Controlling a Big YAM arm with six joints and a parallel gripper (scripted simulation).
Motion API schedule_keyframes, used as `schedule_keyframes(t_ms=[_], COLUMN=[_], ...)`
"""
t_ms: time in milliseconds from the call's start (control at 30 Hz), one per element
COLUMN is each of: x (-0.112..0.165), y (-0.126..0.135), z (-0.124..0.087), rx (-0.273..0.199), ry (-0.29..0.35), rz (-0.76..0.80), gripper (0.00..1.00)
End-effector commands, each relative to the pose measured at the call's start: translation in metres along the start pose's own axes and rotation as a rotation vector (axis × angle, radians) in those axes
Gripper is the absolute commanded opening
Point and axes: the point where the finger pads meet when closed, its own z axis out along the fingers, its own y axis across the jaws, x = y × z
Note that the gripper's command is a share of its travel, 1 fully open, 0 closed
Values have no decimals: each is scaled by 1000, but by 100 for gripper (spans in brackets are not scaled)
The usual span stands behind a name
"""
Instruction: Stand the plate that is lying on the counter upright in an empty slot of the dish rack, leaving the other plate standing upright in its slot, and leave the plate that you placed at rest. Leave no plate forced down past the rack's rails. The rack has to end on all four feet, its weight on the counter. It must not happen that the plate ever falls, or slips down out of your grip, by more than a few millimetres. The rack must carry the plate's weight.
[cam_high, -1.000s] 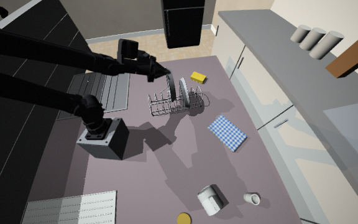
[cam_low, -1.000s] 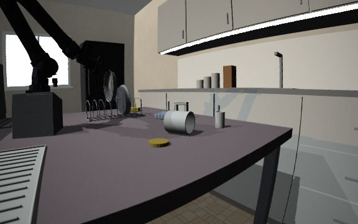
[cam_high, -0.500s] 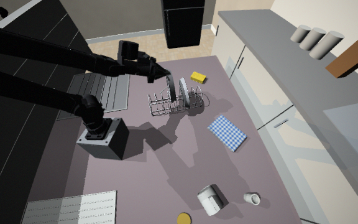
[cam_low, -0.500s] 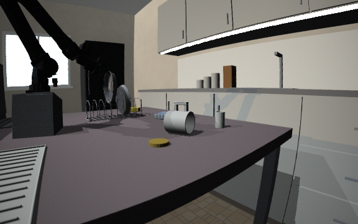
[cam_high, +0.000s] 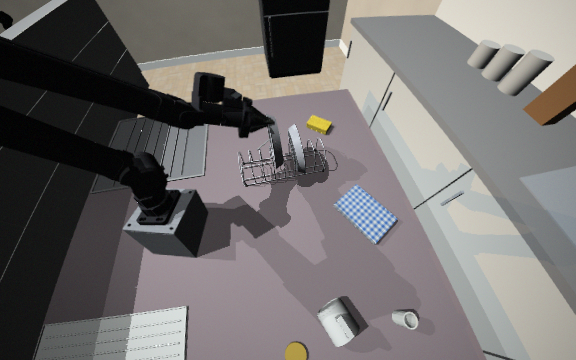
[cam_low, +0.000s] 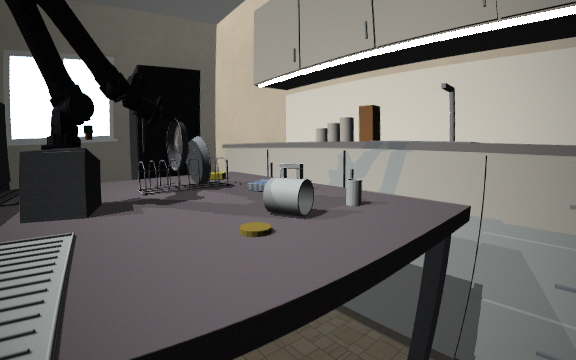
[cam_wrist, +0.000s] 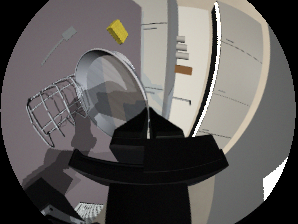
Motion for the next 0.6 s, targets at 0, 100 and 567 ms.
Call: schedule_keyframes(t_ms=[0,100,567], x=[-5,-7,-7], y=[4,-2,-2], z=[2,5,5], rx=[8,20,22], ry=[-10,-12,-13], rz=[9,15,16], gripper=[0,0,0])
